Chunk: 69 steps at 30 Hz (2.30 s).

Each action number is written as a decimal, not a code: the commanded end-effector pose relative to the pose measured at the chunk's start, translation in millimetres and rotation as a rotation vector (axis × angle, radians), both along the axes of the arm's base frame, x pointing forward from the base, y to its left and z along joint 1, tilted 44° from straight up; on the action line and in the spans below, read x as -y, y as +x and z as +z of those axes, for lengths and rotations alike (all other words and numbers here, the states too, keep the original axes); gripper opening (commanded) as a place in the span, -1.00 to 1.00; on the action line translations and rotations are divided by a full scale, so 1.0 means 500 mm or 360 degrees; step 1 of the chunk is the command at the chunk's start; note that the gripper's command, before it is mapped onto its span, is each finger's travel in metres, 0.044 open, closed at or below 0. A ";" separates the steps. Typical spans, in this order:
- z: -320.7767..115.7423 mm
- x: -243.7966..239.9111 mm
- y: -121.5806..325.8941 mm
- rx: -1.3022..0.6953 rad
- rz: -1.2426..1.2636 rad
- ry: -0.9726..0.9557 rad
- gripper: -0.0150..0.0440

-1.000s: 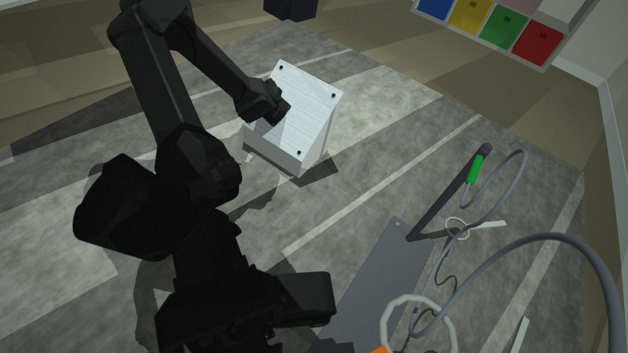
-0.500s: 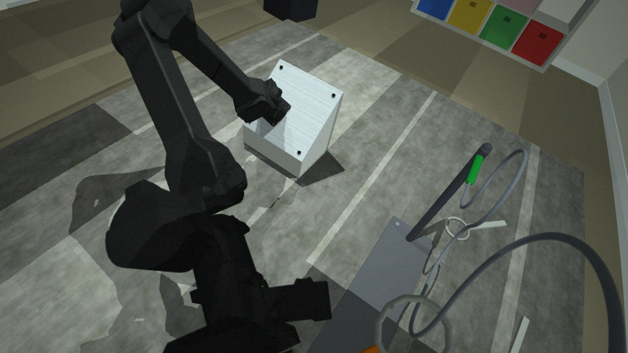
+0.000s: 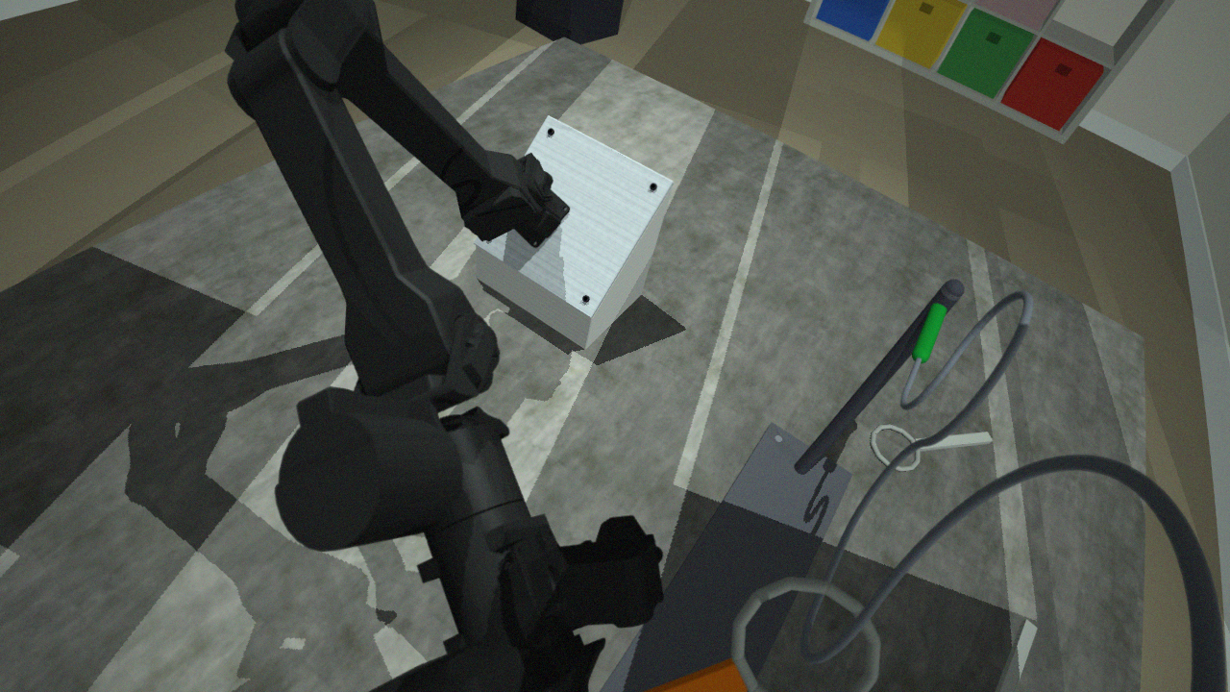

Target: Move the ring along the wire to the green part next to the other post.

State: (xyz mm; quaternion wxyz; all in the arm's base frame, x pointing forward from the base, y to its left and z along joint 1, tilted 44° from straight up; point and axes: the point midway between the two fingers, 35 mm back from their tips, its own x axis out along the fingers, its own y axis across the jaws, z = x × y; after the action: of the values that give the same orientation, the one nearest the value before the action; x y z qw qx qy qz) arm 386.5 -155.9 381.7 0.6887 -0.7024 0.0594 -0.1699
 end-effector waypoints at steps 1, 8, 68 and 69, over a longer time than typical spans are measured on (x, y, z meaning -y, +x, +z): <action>-0.030 -0.002 0.000 -0.0028 0.0003 0.0145 -1.00; -0.084 -0.011 0.000 -0.0084 0.0012 0.0413 -1.00; -0.306 -0.167 -0.023 -0.0288 0.0049 0.1435 -1.00; -0.309 -0.171 -0.024 -0.0292 0.0049 0.1456 -1.00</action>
State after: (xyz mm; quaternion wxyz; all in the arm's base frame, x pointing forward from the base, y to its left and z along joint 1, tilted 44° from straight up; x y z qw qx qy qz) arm 375.9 -75.6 233.0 0.9175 -0.3535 0.1733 -0.0573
